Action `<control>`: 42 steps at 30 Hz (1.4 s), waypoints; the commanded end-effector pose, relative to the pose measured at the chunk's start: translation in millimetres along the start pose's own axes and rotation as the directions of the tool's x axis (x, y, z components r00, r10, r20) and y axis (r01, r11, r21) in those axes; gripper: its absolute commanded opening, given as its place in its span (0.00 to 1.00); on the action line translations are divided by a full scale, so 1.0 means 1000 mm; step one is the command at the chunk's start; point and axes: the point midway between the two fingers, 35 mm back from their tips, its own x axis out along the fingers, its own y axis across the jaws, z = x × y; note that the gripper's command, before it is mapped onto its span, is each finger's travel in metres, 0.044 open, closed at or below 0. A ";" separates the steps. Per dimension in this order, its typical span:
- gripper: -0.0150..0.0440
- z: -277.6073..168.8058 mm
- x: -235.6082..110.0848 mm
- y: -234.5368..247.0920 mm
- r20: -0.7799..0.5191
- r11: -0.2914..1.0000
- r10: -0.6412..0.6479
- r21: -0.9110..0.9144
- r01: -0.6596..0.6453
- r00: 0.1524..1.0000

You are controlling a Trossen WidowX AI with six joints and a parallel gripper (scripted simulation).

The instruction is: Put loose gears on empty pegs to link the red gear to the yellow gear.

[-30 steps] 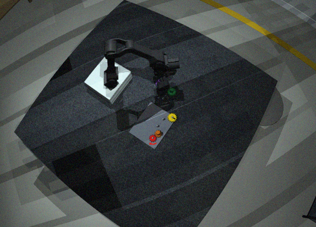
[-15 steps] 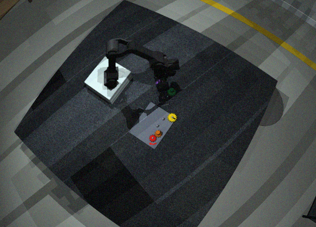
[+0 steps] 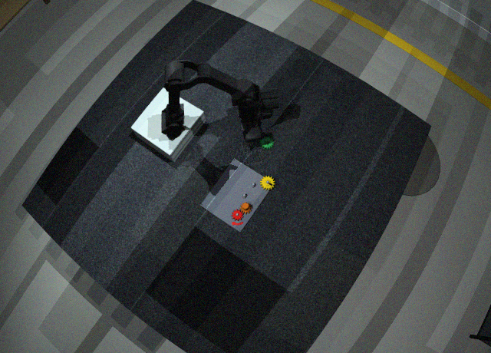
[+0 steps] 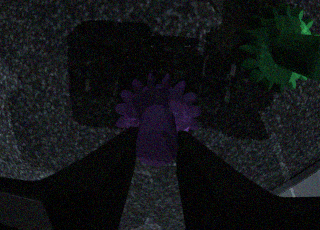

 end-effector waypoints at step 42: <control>0.25 0.009 -0.088 -0.003 0.002 1.000 -0.004 0.008 0.004 1.000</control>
